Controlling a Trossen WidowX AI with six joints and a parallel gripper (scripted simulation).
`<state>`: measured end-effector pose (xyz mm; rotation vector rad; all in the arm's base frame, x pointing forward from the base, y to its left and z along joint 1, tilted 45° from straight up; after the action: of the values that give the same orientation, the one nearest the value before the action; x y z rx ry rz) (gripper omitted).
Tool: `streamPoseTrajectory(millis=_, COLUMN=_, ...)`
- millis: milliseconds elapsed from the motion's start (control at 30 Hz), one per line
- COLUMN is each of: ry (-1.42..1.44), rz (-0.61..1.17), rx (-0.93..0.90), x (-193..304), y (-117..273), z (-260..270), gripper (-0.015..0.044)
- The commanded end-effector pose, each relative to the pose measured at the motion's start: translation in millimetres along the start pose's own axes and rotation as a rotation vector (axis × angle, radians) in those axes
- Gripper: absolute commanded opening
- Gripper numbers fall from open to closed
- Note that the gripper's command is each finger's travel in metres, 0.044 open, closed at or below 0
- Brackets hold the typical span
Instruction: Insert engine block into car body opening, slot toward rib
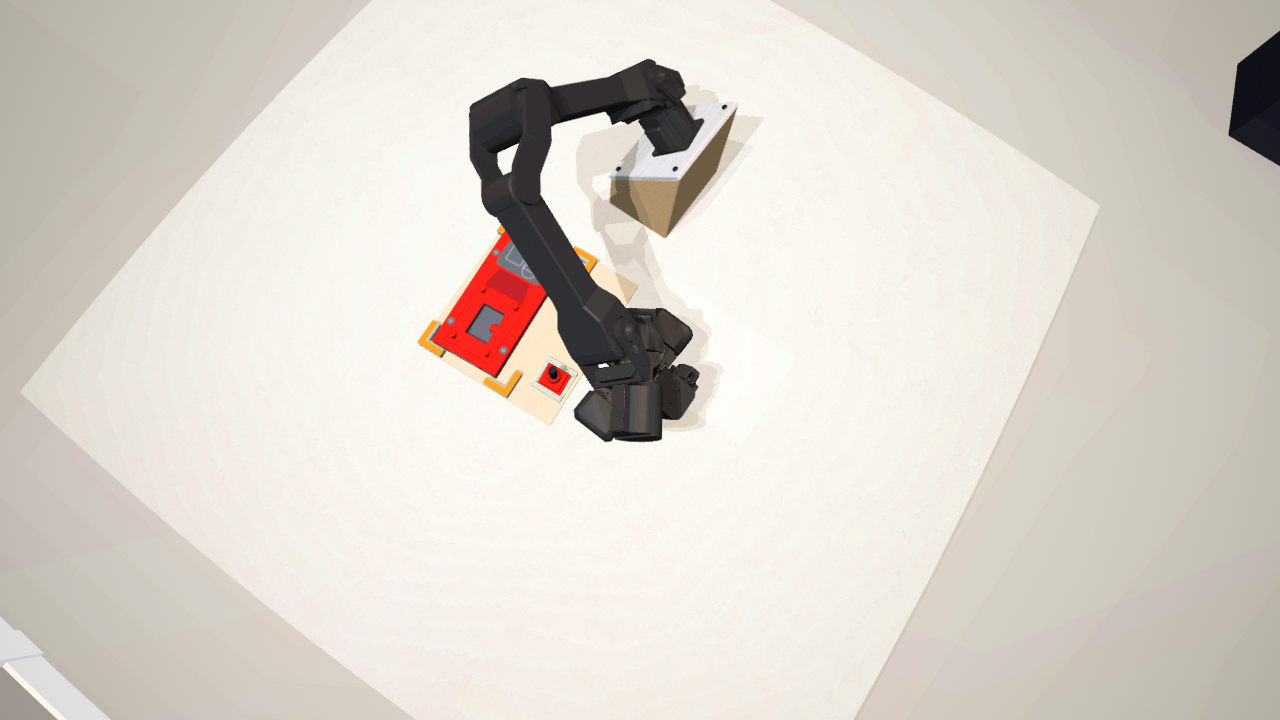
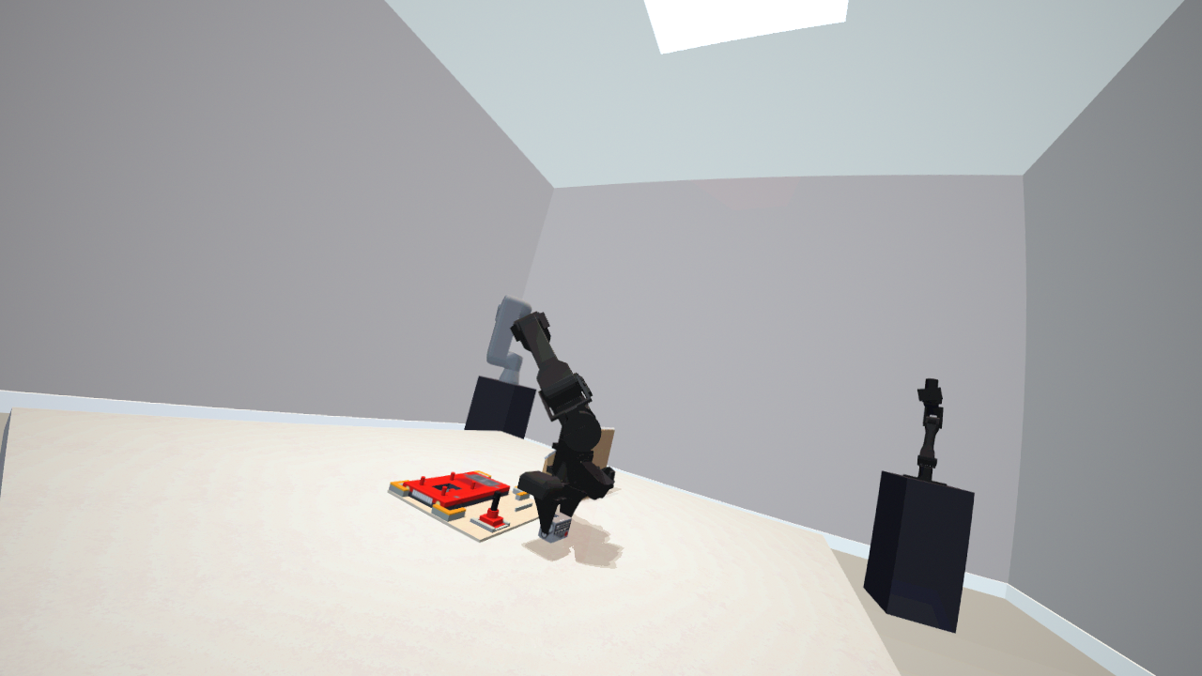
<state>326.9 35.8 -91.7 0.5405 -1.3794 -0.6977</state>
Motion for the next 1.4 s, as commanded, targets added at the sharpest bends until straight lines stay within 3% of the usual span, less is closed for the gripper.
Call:
streamPoseTrajectory(millis=0, ry=0.004, rz=0.005, rx=-0.001, x=0.5, y=-8.5, z=1.1, gripper=0.0000)
streamPoseTrajectory(millis=400, ry=0.004, rz=0.005, rx=-0.001, x=0.6, y=-19.9, z=1.2, gripper=0.0000)
streamPoseTrajectory(millis=967, ry=0.008, rz=0.000, rx=0.009, x=-1.2, y=-12.7, z=0.0, gripper=0.0440)
streamPoseTrajectory(millis=1167, ry=0.008, rz=0.002, rx=0.007, x=-1.4, y=-12.0, z=-0.1, gripper=0.0440)
streamPoseTrajectory(millis=1367, ry=0.003, rz=0.004, rx=-0.001, x=-2.0, y=13.4, z=-1.3, gripper=0.0440)
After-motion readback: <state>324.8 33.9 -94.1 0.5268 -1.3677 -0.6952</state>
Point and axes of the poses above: the point midway between the two fingers, 35 mm back from their tips, its own y axis back along the fingers, its own z axis across the jaws, x = y × z, the point moved 9 cm from there along y, back along the fingers, and after that the axes turned 15 degrees about y, right-handed, at the moved point
